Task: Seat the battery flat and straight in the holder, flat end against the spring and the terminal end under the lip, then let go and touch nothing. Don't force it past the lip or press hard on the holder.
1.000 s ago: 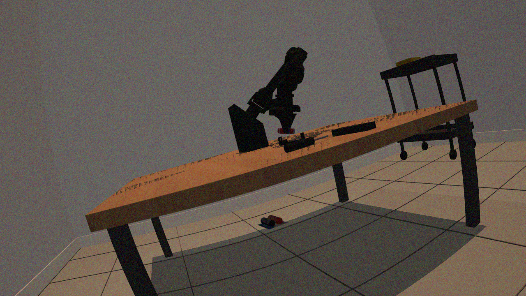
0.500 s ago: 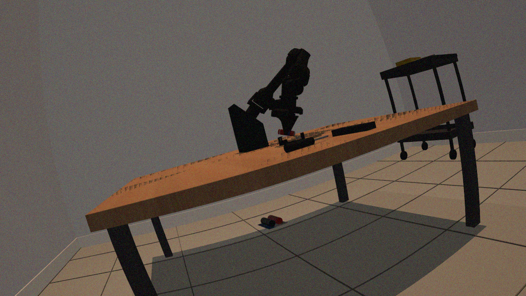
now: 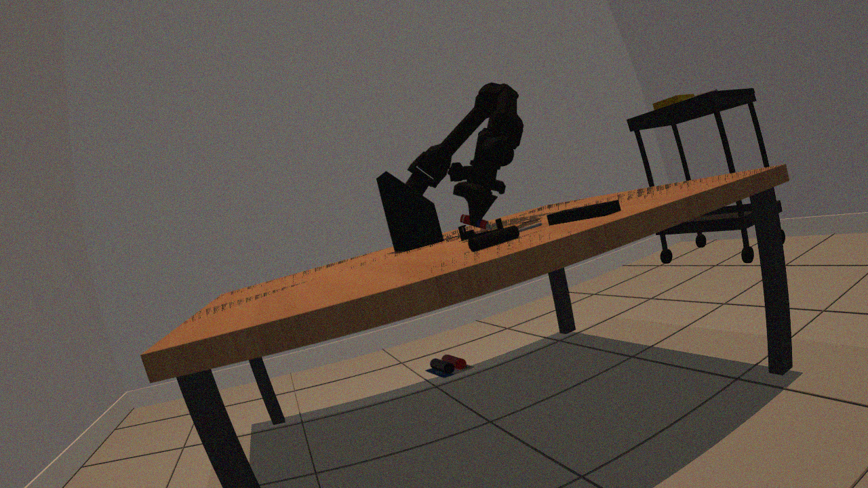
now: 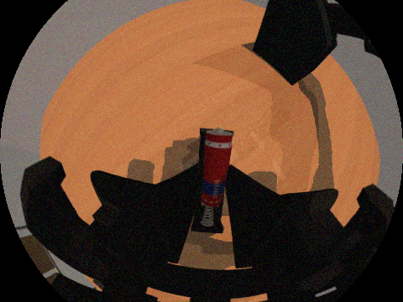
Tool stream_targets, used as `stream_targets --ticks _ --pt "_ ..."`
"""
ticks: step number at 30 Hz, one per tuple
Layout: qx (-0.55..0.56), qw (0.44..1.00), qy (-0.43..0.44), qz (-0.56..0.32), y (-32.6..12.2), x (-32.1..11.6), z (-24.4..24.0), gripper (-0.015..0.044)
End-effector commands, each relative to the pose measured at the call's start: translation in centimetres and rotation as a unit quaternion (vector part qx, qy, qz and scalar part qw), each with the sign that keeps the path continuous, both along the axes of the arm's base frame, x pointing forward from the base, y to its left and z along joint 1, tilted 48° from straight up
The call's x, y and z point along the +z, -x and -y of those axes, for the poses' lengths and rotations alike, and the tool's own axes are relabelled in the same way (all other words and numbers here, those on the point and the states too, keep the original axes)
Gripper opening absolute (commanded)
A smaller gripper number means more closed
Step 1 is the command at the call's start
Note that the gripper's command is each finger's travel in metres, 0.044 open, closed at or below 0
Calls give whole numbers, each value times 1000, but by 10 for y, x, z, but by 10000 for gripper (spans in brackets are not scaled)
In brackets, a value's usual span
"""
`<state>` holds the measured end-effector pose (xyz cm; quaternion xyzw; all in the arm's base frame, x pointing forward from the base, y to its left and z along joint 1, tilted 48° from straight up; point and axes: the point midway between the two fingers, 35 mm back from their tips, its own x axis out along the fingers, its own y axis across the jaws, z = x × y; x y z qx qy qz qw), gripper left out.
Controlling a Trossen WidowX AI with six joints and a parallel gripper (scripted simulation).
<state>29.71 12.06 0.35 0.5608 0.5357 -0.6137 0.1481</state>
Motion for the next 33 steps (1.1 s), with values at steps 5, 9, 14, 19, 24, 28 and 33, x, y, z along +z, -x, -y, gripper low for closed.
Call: stream_targets --ticks 5,9,14,19,24,28,33 --pt "7 1000 16 -9 -1 -1 -2 60" --pt "7 1000 16 -9 -3 0 -4 60" --pt "7 1000 16 -10 -5 2 -7 60" --pt "8 1000 16 -11 -8 4 -9 60" --pt "8 1000 16 -11 -10 5 -11 60" --pt "9 1000 17 -12 -12 7 -13 60" --pt "10 1000 18 -13 -14 9 -15 60"
